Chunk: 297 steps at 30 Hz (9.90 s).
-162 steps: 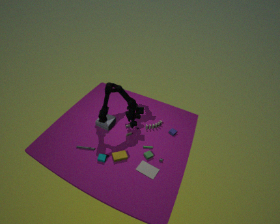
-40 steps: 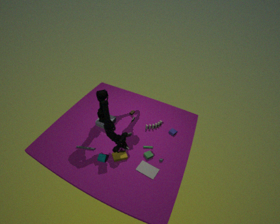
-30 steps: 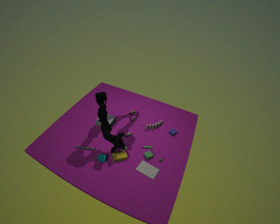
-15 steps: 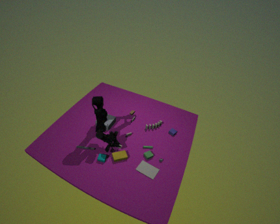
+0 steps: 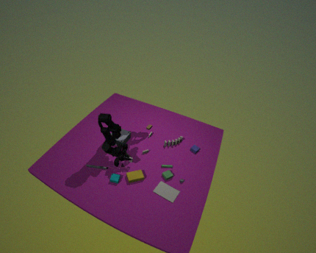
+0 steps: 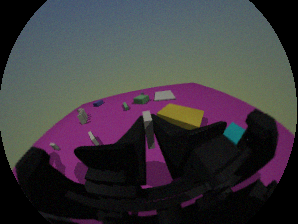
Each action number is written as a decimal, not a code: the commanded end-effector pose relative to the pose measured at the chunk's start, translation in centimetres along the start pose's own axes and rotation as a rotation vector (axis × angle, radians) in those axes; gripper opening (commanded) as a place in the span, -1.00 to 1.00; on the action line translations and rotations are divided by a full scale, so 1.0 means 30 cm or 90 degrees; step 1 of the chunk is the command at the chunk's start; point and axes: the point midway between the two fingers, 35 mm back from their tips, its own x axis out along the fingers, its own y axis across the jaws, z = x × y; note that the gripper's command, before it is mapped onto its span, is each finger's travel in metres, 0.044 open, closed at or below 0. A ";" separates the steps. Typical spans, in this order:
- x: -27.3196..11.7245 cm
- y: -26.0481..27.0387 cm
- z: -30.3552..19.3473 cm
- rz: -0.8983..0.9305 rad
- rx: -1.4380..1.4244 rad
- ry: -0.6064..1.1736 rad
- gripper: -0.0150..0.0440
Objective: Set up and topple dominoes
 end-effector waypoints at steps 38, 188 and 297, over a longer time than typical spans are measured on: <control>-0.023 0.032 -0.116 0.020 -0.017 -0.019 -0.39; 0.046 0.077 0.387 -0.734 0.743 0.714 -0.13; 0.493 0.779 0.270 0.293 -0.370 0.915 1.00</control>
